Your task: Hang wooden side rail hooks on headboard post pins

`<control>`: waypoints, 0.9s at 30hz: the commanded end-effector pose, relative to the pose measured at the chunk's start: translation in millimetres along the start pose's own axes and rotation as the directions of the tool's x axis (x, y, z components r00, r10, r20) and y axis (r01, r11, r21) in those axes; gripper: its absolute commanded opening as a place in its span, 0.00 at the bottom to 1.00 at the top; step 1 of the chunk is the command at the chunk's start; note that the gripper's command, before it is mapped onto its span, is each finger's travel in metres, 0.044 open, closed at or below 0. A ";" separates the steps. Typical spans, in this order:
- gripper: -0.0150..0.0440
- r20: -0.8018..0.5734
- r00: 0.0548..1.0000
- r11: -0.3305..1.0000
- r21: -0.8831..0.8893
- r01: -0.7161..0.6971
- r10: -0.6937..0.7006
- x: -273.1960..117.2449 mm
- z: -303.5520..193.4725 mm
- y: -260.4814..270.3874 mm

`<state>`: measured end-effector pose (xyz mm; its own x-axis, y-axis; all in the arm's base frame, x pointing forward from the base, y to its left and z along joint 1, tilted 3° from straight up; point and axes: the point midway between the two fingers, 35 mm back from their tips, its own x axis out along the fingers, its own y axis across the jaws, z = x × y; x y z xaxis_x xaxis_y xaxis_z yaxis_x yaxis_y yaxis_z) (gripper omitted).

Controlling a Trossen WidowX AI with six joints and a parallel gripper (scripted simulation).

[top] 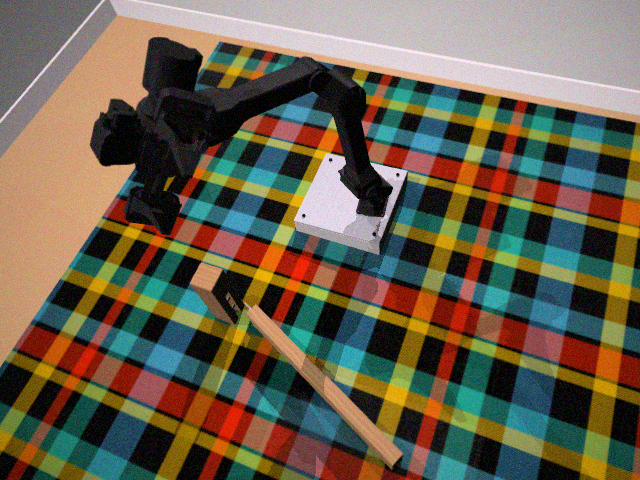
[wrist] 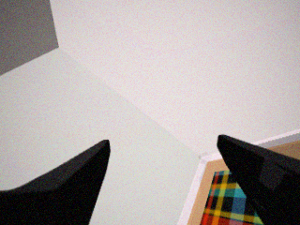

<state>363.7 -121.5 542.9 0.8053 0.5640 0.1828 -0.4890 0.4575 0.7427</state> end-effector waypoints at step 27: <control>1.00 0.394 0.824 0.808 -0.267 0.526 -0.406 -96.2 -83.2 -142.9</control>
<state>339.7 -177.7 397.1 0.9859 0.0952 0.1375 -0.1574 0.8059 0.5708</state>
